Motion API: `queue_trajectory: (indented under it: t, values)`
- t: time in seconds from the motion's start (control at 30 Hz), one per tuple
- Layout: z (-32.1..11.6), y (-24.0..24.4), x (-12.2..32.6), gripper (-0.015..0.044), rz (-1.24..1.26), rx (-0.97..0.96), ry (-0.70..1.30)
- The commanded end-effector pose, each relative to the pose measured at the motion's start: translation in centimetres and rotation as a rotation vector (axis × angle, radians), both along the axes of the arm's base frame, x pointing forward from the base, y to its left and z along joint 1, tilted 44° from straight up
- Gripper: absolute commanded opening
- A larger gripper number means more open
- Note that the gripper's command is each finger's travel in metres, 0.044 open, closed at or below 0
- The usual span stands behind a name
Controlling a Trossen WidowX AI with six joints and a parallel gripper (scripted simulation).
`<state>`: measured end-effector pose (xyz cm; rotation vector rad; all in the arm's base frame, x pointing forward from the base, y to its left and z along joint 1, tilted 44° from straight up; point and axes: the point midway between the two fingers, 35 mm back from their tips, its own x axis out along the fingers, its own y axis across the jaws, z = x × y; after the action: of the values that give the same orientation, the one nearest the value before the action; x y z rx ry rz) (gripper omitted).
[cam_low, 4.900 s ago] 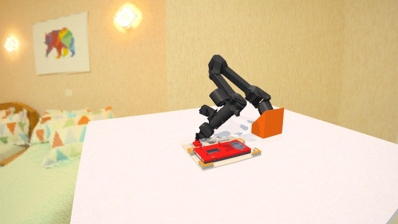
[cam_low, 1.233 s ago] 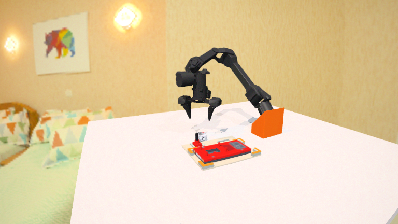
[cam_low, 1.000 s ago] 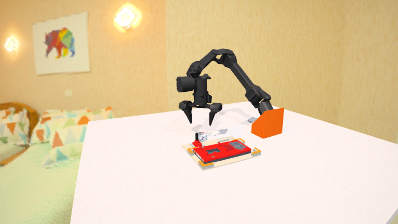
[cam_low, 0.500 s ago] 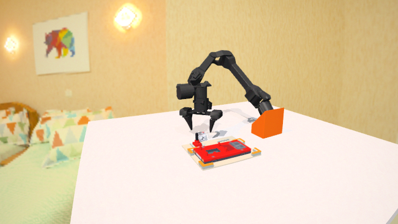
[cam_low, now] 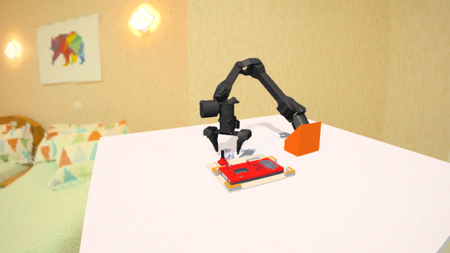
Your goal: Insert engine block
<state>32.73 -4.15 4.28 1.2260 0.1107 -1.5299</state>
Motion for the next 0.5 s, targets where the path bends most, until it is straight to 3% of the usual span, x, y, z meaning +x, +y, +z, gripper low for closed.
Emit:
queue_trajectory:
  t: [0.0,0.17,0.47]
  values:
    - [-0.21,-0.16,-0.14,0.0361,0.003,-0.006,0.006]
    - [-0.21,-0.16,-0.14,0.023,0.003,-0.006,0.006]
    - [-0.21,-0.16,-0.14,0.017,0.003,-0.006,0.006]
